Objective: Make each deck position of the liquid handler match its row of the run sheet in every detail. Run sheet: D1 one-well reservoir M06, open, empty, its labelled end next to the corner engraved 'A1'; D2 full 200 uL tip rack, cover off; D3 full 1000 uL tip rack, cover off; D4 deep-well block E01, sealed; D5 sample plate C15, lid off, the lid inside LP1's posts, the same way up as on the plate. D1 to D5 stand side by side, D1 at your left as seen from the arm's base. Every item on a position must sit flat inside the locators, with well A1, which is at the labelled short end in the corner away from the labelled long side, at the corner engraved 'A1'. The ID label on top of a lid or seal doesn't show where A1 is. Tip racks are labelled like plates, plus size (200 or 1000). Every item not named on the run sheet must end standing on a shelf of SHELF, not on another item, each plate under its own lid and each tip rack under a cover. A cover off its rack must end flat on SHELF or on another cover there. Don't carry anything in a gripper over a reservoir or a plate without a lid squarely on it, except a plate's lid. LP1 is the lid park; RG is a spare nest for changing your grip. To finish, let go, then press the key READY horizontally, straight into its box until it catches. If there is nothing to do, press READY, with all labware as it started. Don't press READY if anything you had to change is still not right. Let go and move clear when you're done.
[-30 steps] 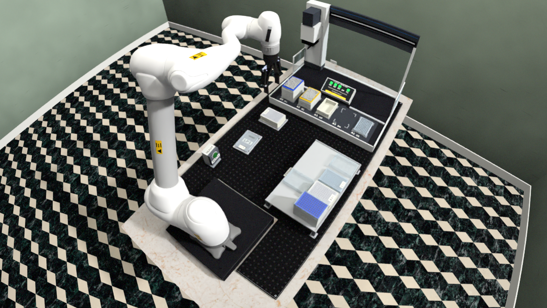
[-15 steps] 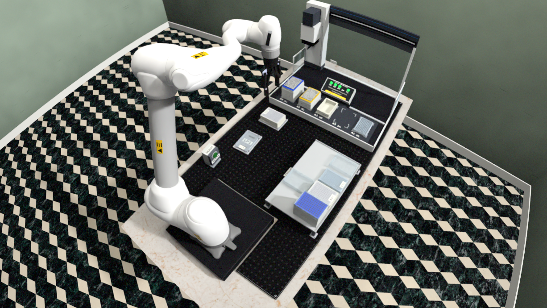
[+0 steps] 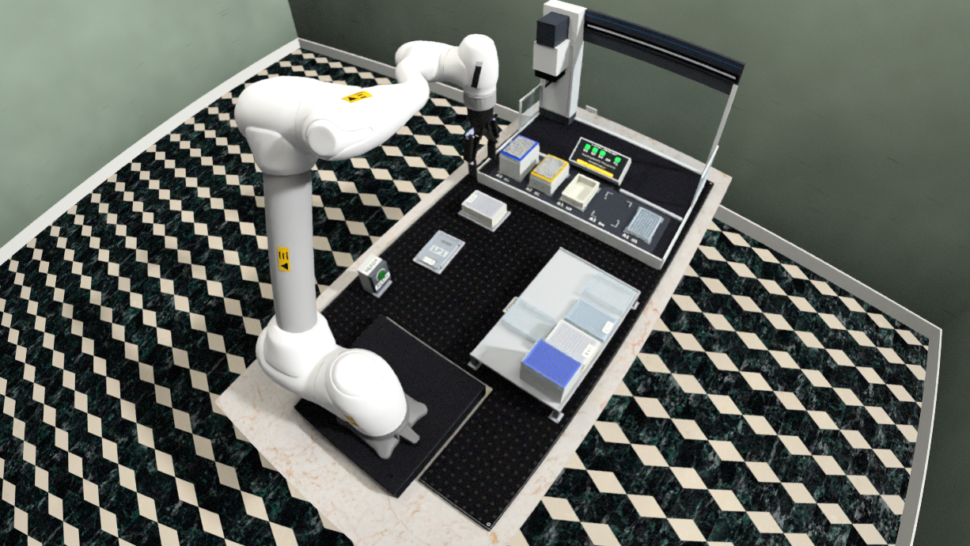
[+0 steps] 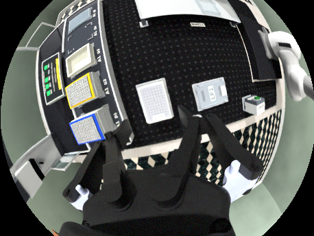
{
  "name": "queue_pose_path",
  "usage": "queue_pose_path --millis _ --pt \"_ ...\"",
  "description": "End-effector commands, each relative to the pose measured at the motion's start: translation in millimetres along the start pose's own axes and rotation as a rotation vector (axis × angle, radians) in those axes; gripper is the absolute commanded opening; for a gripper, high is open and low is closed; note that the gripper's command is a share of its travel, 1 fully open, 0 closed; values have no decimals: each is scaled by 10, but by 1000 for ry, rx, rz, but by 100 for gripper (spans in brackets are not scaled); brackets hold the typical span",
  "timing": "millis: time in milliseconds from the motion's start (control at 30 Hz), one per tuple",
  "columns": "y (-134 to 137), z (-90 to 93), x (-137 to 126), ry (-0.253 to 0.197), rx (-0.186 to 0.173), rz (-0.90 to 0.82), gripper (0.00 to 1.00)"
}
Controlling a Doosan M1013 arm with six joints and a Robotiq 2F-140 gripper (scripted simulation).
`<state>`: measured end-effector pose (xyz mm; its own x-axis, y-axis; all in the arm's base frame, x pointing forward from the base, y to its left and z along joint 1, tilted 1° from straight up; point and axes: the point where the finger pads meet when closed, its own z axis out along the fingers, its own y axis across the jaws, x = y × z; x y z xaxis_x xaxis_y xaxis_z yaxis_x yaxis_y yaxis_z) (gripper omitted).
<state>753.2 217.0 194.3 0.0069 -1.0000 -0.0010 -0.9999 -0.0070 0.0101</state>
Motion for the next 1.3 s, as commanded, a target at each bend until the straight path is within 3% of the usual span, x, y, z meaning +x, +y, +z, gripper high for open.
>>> queue_pose_path --millis 0,1267 --pt "-3 38 -2 -1 1 0 66" --pt "-4 605 -2 -1 1 0 66"
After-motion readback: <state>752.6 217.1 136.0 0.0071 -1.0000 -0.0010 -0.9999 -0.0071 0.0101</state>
